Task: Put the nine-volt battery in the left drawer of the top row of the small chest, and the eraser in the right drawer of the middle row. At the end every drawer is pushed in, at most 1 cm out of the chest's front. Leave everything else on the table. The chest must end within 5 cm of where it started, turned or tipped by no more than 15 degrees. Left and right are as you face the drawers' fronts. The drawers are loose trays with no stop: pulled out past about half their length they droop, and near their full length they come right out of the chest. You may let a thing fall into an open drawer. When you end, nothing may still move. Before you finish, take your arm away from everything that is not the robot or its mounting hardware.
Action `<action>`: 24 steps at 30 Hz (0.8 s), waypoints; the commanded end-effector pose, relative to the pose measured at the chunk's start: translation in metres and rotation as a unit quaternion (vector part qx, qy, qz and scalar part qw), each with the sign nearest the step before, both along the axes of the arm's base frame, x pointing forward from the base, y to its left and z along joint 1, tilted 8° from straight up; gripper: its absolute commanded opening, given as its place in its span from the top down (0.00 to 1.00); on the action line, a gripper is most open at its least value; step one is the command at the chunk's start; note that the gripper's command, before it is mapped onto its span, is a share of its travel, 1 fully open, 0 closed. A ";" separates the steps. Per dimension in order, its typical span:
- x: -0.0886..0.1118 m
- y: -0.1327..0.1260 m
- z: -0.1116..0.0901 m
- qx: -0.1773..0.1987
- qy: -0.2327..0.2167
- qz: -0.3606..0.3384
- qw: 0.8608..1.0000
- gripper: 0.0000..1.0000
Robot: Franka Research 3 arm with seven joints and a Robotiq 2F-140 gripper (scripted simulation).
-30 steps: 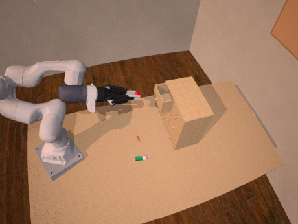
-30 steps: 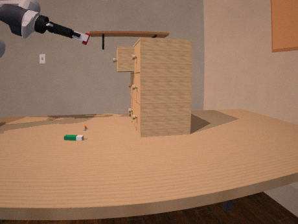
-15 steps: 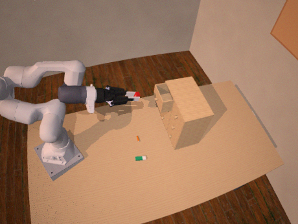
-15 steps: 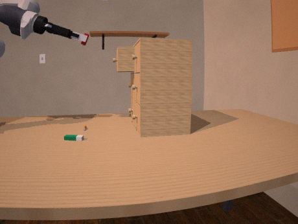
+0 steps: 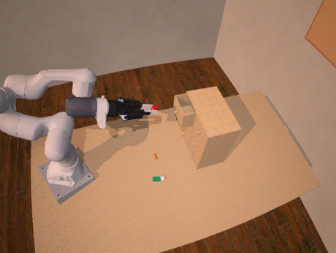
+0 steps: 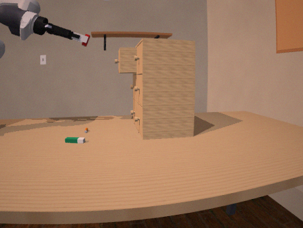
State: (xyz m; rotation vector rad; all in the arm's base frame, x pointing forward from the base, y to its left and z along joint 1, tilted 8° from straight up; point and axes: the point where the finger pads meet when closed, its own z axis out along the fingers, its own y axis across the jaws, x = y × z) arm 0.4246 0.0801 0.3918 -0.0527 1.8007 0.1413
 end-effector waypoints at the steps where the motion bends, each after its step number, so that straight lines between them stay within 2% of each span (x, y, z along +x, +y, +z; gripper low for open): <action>1: 0.000 -0.003 -0.001 -0.006 0.000 -0.002 1.000 0.86; 18: 0.014 -0.001 0.001 -0.006 0.000 -0.002 1.000 0.86; 24: 0.028 0.000 0.002 -0.006 0.000 -0.002 1.000 0.86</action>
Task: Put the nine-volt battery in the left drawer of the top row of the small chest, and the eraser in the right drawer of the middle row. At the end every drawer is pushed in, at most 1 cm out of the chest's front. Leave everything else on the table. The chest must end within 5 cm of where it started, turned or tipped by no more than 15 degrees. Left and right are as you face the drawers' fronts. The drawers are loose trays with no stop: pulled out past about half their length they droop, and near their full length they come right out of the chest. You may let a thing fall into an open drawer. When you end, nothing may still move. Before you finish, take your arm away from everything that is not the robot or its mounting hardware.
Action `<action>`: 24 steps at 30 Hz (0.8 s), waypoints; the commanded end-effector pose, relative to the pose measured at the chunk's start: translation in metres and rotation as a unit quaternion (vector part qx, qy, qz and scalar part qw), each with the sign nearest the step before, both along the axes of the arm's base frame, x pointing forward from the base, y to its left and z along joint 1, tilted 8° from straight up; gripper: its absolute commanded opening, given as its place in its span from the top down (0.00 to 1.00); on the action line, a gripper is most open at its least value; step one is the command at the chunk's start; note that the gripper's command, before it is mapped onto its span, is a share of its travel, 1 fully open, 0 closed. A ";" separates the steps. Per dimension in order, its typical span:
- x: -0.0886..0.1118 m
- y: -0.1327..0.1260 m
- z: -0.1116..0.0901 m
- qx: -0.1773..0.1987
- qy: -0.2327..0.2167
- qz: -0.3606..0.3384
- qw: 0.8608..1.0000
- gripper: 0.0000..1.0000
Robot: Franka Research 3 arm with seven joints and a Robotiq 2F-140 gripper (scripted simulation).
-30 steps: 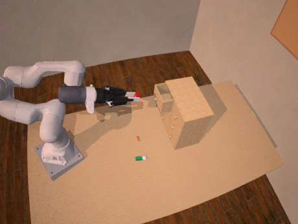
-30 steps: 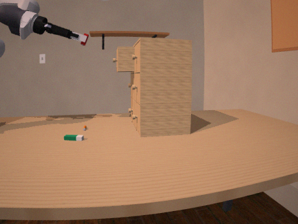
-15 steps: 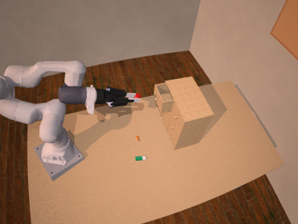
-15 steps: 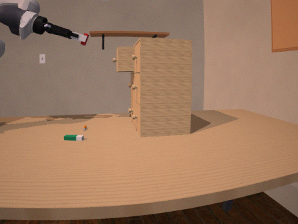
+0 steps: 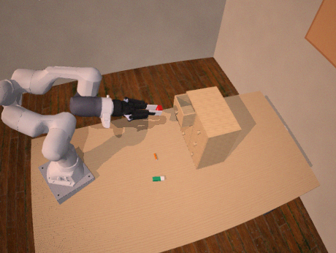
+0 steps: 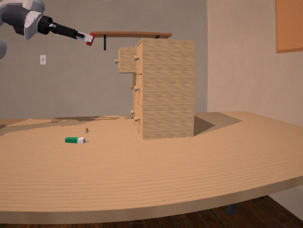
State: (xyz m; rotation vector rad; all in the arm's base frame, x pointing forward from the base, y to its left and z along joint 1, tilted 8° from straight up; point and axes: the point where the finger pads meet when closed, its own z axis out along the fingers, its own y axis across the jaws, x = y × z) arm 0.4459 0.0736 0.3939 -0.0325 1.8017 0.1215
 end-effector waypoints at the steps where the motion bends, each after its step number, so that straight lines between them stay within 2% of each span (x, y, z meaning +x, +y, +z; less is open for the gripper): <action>1: 0.009 0.007 0.000 -0.004 -0.001 0.010 1.000 0.86; 9: 0.037 0.010 0.004 -0.004 -0.001 0.010 1.000 0.86; 11: 0.037 0.010 0.004 -0.004 -0.001 0.010 1.000 0.86; 24: 0.092 0.016 0.010 -0.004 -0.001 0.010 1.000 0.86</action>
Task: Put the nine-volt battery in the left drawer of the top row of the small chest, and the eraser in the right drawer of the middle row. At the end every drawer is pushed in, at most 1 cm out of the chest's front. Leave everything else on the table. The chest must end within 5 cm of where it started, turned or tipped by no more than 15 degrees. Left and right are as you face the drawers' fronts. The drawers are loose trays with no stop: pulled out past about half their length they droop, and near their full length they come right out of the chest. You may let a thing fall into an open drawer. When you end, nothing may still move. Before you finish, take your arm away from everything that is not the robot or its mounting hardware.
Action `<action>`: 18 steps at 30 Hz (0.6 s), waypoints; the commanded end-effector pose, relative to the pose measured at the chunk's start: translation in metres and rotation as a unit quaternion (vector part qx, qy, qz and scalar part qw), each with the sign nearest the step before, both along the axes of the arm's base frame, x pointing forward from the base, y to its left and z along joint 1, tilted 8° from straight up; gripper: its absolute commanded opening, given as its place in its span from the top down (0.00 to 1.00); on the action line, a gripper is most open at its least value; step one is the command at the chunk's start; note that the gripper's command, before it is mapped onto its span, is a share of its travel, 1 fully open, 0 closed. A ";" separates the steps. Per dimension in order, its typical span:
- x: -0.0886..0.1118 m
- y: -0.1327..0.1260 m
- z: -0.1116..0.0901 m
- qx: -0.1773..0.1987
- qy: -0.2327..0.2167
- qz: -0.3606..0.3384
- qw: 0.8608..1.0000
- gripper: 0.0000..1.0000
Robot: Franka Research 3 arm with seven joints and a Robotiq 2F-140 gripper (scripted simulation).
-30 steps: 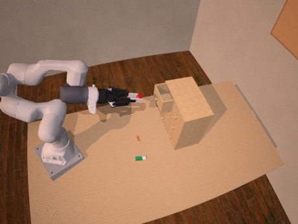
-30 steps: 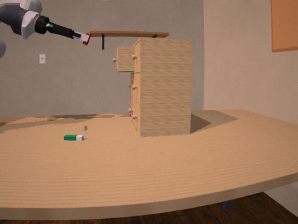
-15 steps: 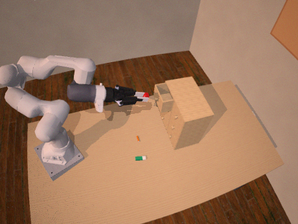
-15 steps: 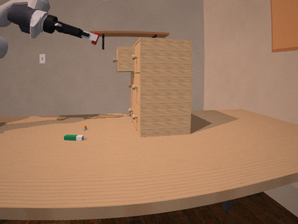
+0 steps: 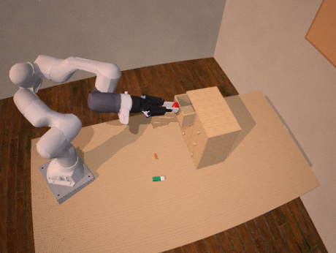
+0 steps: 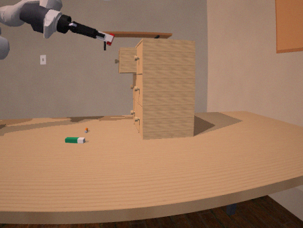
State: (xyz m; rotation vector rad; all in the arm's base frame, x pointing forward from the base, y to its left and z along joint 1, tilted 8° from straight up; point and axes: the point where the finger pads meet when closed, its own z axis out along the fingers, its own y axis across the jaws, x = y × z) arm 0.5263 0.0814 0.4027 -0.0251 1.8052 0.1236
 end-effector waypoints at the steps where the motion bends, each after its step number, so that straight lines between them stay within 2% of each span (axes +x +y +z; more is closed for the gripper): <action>1: 0.016 0.008 0.002 -0.007 -0.003 0.012 1.000 0.86; 4: 0.020 0.009 0.002 -0.007 -0.003 0.012 1.000 0.86; 11: 0.045 0.011 0.005 -0.007 -0.003 0.012 1.000 0.86; 18: 0.062 0.013 0.007 -0.007 -0.003 0.012 1.000 0.86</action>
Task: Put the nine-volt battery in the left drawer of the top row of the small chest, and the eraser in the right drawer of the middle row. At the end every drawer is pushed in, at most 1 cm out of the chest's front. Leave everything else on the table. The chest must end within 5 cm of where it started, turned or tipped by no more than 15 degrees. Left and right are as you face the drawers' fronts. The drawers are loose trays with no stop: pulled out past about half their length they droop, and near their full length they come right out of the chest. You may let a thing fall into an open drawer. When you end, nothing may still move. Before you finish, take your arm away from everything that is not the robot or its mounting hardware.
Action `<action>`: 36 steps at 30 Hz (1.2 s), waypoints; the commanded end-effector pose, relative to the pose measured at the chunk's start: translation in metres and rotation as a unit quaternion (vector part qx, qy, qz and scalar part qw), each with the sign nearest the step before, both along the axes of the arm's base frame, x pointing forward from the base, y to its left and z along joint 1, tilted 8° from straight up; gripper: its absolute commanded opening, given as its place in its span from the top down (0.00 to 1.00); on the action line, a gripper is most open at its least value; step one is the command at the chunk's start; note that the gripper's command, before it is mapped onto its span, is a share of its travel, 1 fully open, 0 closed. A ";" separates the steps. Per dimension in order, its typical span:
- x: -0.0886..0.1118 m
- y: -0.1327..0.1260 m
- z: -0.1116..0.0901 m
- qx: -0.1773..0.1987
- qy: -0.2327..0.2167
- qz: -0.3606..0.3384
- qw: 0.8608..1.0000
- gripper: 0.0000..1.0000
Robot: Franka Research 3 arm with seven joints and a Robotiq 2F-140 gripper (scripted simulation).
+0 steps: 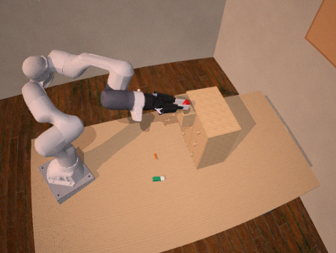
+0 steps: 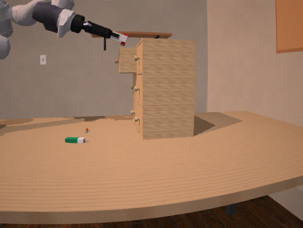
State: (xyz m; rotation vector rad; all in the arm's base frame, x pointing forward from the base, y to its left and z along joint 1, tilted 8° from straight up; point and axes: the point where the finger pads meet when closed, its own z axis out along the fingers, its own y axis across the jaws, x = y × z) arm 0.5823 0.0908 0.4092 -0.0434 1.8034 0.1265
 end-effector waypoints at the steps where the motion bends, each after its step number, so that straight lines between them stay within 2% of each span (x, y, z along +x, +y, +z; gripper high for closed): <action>1: 0.008 0.004 0.001 -0.003 -0.001 0.005 1.000 0.86; 12: 0.015 0.005 0.002 -0.003 -0.001 0.005 1.000 0.86; 36: 0.015 0.005 0.002 -0.003 -0.002 0.005 1.000 0.86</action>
